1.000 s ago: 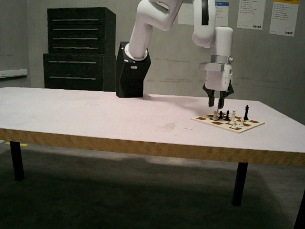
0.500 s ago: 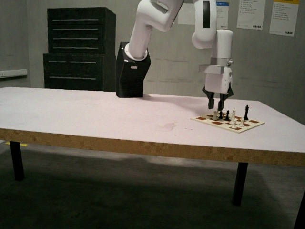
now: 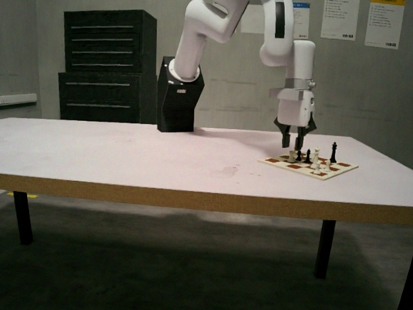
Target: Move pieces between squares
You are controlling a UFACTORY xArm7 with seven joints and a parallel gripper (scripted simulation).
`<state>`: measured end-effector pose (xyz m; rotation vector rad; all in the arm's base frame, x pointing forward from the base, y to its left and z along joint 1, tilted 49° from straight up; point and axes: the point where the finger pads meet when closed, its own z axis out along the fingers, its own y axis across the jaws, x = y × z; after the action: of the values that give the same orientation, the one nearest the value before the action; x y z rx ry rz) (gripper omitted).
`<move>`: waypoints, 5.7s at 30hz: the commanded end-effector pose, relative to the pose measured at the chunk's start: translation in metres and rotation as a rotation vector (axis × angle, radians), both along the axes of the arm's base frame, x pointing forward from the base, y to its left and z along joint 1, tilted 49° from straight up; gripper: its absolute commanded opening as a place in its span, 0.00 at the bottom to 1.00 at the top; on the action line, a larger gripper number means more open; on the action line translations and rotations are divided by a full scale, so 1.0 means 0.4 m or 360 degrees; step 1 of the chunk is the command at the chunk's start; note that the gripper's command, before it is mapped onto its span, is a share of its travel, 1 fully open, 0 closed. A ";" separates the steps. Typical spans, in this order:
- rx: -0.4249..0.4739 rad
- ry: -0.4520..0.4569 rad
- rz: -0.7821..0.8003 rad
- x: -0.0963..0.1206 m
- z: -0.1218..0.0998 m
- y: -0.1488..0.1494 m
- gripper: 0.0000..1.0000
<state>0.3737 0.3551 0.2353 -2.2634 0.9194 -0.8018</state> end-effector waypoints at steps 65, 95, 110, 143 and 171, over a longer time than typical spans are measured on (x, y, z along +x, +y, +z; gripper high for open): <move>0.0001 -0.0003 0.0002 0.000 0.004 0.004 0.39; 0.0001 -0.0003 0.0002 0.037 -0.032 0.018 0.39; 0.0001 -0.0003 0.0002 0.054 -0.048 0.025 0.39; 0.0001 -0.0003 0.0002 0.054 -0.048 0.025 0.39; 0.0001 -0.0003 0.0002 0.054 -0.048 0.025 0.00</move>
<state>0.3955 0.3643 0.2156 -2.2630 0.9191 -0.8024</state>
